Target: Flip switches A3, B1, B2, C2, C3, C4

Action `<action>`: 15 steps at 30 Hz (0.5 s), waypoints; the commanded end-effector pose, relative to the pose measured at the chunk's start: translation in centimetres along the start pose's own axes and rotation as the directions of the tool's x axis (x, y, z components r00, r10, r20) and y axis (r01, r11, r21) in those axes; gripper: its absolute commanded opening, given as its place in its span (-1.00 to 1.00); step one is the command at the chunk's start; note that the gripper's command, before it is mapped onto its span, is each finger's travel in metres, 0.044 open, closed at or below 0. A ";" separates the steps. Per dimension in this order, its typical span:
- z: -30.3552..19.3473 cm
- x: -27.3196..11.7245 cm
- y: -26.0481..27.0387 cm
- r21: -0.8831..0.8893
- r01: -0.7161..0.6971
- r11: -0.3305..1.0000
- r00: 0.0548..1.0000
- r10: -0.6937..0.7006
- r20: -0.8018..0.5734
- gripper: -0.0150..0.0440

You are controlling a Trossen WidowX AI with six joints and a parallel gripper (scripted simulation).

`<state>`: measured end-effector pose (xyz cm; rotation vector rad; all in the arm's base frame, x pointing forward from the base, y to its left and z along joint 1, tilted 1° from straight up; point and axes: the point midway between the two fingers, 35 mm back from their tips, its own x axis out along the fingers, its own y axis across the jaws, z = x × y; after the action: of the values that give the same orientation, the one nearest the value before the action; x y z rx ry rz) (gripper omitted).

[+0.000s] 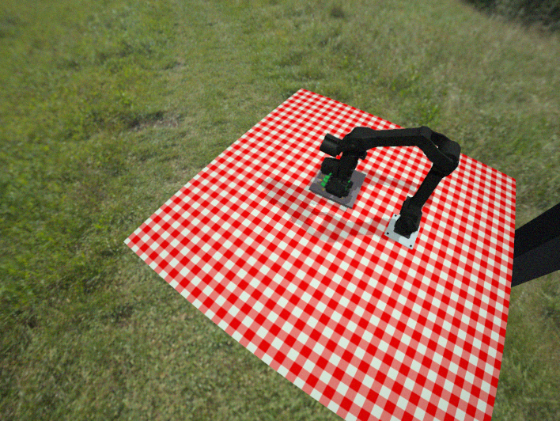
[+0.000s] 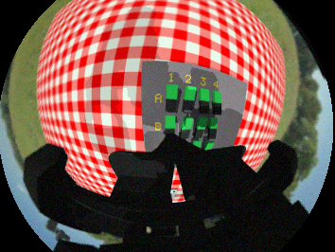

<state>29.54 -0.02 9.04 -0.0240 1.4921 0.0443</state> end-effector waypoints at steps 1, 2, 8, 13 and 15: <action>0.0 0.0 0.0 0.004 -0.003 1.000 1.000 0.003 0.002 -0.49; 0.0 0.0 0.0 0.004 -0.003 1.000 1.000 0.003 0.002 -0.49; 0.0 0.1 0.0 0.004 -0.003 1.000 1.000 0.003 0.002 -0.49; 0.0 0.2 0.1 0.004 -0.003 1.000 1.000 0.003 0.002 -0.49; 0.0 0.2 0.1 0.004 -0.003 1.000 1.000 0.003 0.002 -0.49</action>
<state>29.55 -0.02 8.92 -0.0240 1.4919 0.0443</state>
